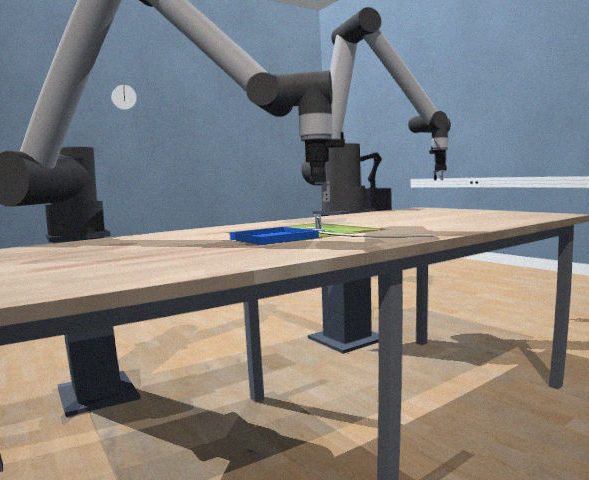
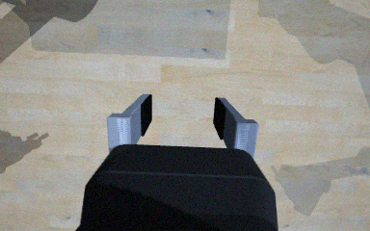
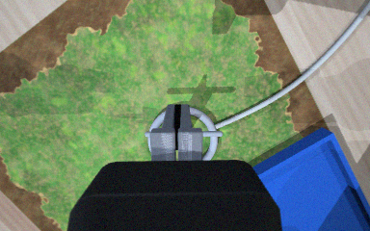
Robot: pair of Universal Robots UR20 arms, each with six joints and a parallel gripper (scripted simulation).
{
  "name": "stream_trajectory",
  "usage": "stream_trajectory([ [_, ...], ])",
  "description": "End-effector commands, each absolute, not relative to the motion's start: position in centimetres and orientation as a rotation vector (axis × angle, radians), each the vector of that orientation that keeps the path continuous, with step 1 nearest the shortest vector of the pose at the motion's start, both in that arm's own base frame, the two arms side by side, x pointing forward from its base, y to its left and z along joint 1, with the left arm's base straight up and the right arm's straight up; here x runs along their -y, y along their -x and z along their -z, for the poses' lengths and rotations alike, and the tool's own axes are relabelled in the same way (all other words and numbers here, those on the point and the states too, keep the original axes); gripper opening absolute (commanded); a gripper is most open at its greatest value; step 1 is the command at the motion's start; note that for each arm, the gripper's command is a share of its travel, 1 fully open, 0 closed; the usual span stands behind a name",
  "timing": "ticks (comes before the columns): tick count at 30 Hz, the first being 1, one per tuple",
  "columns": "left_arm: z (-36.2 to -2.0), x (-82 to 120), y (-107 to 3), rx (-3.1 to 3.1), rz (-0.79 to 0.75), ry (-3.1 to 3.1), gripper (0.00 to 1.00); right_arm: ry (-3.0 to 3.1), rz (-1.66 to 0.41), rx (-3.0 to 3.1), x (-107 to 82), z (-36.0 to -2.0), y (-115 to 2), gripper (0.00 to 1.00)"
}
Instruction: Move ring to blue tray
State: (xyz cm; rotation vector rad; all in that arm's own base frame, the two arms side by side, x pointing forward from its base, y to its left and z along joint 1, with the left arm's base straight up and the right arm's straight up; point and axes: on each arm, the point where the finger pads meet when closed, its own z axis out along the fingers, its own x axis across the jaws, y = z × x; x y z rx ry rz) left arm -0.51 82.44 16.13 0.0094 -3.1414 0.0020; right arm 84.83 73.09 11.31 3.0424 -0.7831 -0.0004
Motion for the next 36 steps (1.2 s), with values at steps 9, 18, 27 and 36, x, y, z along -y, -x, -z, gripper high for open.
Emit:
stream_trajectory([
  [9, -16.2, -82.5, 0.5, 3.142, 0.000, -0.010, 1.00, -3.043, -0.001, 0.783, -73.1, -11.4, -84.9, 0.00],
  [18, -16.2, -82.5, 0.5, 3.142, 0.000, -0.010, 1.00, -3.005, -0.001, 0.921, -72.7, -11.4, -84.8, 0.00],
  [27, -16.2, -82.5, 0.5, 3.142, 0.000, -0.010, 1.00, -2.717, 0.003, 1.579, -69.8, -11.4, -83.8, 0.00],
  [36, -16.2, -82.5, 0.5, 3.142, 0.000, -0.010, 1.00, -2.393, 0.012, 2.035, -66.3, -11.4, -81.8, 0.00],
])
